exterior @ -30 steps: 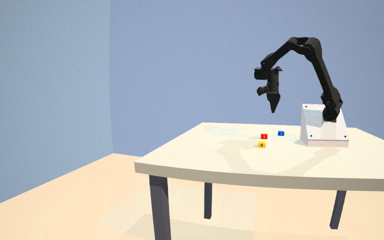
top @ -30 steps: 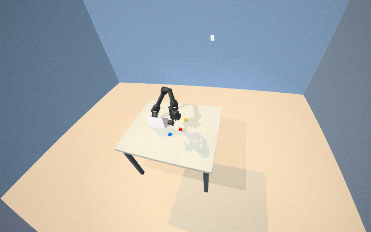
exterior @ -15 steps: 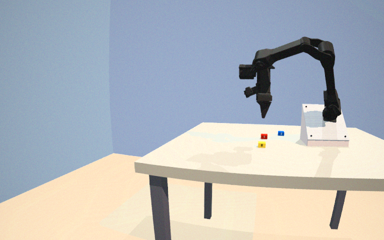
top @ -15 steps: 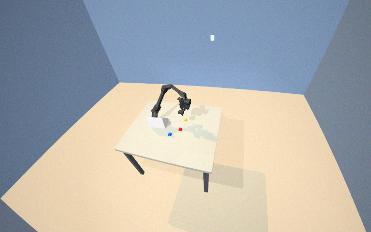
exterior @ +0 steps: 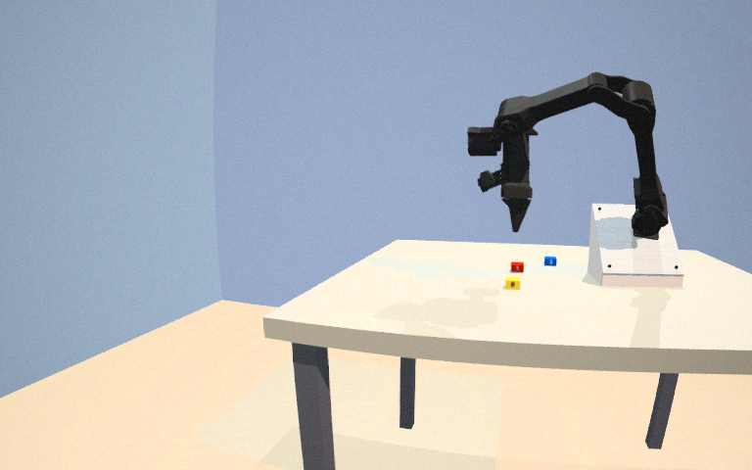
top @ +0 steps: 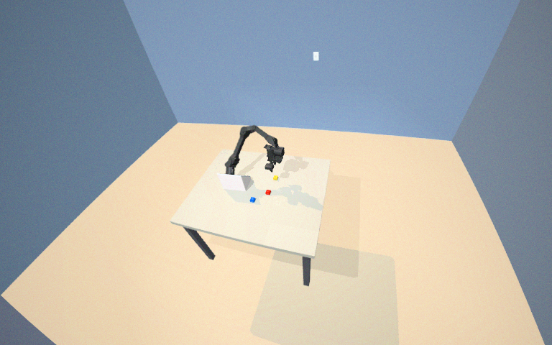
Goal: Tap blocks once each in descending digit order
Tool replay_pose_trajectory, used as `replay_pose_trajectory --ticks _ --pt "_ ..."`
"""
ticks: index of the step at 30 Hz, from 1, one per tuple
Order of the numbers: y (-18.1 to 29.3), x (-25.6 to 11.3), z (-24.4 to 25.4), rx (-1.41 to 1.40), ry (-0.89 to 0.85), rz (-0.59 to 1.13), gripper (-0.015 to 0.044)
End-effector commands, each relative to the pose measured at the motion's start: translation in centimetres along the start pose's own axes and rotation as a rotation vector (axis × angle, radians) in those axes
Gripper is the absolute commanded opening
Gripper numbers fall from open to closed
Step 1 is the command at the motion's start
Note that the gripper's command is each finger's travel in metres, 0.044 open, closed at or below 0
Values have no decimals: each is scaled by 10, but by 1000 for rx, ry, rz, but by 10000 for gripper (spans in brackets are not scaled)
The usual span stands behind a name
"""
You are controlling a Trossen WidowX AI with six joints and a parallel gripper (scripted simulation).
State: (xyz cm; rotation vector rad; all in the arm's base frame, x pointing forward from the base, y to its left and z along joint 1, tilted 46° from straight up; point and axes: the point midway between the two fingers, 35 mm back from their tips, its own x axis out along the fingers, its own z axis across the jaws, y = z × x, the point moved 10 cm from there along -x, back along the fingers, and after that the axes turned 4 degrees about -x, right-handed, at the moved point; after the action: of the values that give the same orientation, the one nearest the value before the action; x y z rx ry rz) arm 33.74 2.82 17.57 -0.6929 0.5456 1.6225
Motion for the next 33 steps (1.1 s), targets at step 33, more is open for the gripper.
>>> replay_pose_trajectory --ticks 33 --pt "35 0 -153 4 2 0 400"
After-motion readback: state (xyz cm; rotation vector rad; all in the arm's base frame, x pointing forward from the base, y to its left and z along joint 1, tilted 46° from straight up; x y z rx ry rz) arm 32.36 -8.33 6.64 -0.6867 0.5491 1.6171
